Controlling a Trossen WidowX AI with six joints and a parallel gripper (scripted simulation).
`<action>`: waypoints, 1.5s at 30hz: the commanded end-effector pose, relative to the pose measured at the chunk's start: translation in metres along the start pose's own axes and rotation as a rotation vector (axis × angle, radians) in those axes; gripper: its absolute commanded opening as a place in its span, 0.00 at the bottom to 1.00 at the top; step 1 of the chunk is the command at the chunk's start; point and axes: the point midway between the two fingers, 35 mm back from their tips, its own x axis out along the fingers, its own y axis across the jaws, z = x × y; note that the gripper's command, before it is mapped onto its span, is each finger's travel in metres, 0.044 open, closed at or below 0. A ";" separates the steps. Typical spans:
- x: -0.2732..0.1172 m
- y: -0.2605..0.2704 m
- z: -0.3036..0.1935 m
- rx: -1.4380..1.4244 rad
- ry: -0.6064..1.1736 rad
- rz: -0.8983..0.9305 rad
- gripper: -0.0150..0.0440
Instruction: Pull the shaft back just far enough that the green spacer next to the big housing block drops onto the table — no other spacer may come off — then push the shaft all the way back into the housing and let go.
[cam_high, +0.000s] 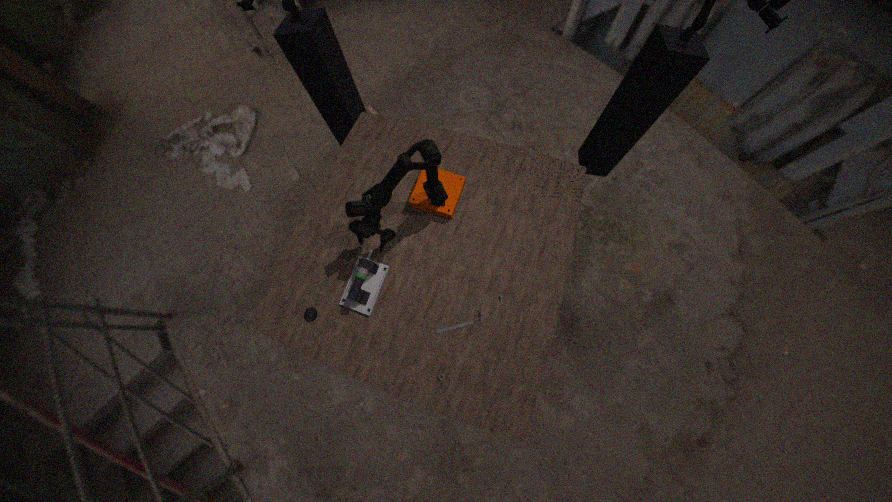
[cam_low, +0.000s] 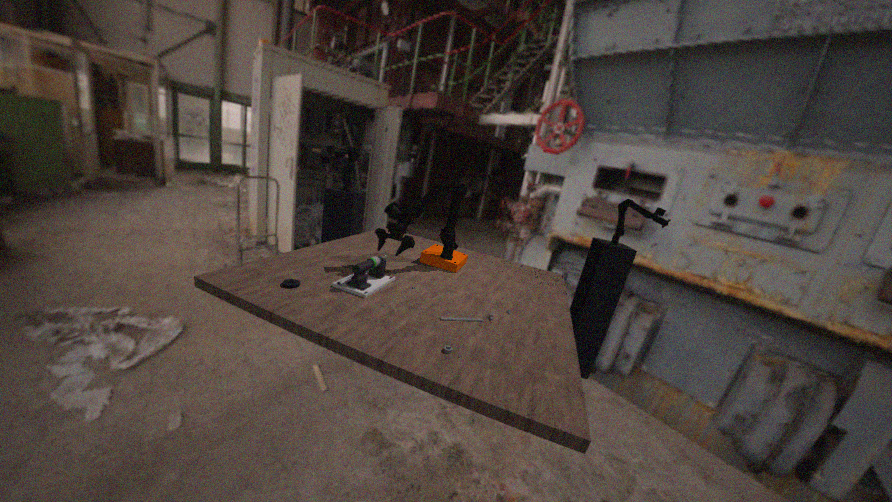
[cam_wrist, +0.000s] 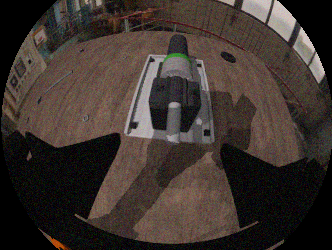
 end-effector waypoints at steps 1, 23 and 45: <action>-0.001 -0.001 0.001 -0.007 -0.001 -0.004 1.00; 0.009 -0.002 0.002 -0.007 -0.001 -0.004 1.00; 0.041 -0.001 0.003 -0.007 -0.004 -0.004 1.00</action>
